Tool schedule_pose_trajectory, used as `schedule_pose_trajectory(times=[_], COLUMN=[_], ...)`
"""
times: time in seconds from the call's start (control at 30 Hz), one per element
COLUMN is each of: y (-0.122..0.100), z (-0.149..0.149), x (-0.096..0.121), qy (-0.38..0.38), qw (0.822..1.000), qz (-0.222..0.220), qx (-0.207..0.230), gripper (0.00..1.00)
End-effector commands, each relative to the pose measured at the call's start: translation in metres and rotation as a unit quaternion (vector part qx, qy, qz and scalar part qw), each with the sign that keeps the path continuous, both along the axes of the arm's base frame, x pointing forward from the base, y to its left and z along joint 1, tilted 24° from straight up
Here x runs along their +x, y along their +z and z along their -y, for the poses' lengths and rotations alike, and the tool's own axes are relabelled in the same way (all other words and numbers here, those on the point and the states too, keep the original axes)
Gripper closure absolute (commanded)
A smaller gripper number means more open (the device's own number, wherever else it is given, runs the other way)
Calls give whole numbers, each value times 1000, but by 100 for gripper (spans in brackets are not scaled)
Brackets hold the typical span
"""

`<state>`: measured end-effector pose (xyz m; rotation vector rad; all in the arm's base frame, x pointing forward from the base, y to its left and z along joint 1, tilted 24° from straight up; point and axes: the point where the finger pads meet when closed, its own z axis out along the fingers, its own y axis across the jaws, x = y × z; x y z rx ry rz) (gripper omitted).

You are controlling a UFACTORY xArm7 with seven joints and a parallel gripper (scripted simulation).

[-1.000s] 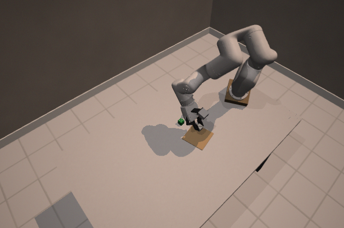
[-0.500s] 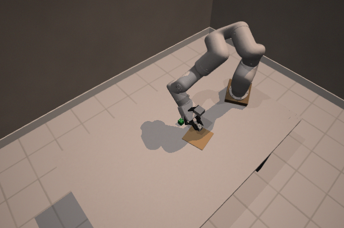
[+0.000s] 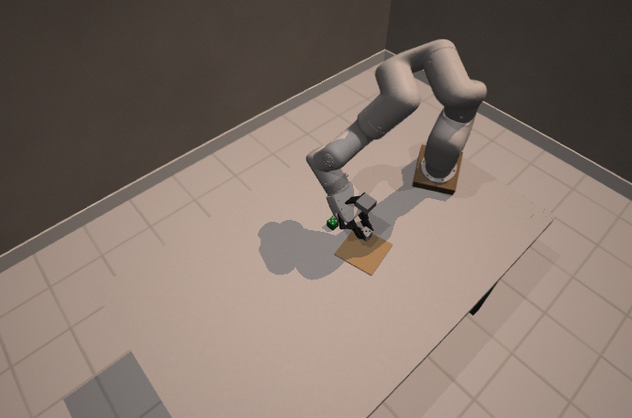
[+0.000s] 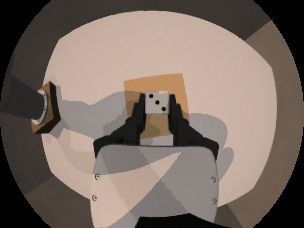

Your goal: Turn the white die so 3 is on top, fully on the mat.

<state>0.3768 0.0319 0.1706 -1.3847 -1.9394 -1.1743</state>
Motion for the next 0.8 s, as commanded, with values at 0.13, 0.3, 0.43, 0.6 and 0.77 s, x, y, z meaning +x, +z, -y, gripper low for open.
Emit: schedule_pose_trajectory(times=[0.13, 0.3, 0.43, 0.6, 0.77], y=[-2, -6, -10, -17, -22], z=[0, -1, -2, -4, -5], x=[2, 3, 5, 7, 9], qy=[-1, -1, -1, -1, -1], qw=[1000, 1000, 1000, 1000, 1000], qz=[1, 1, 1, 1, 1], qx=[-1, -1, -1, -1, -1], gripper=[73, 73, 73, 73, 73])
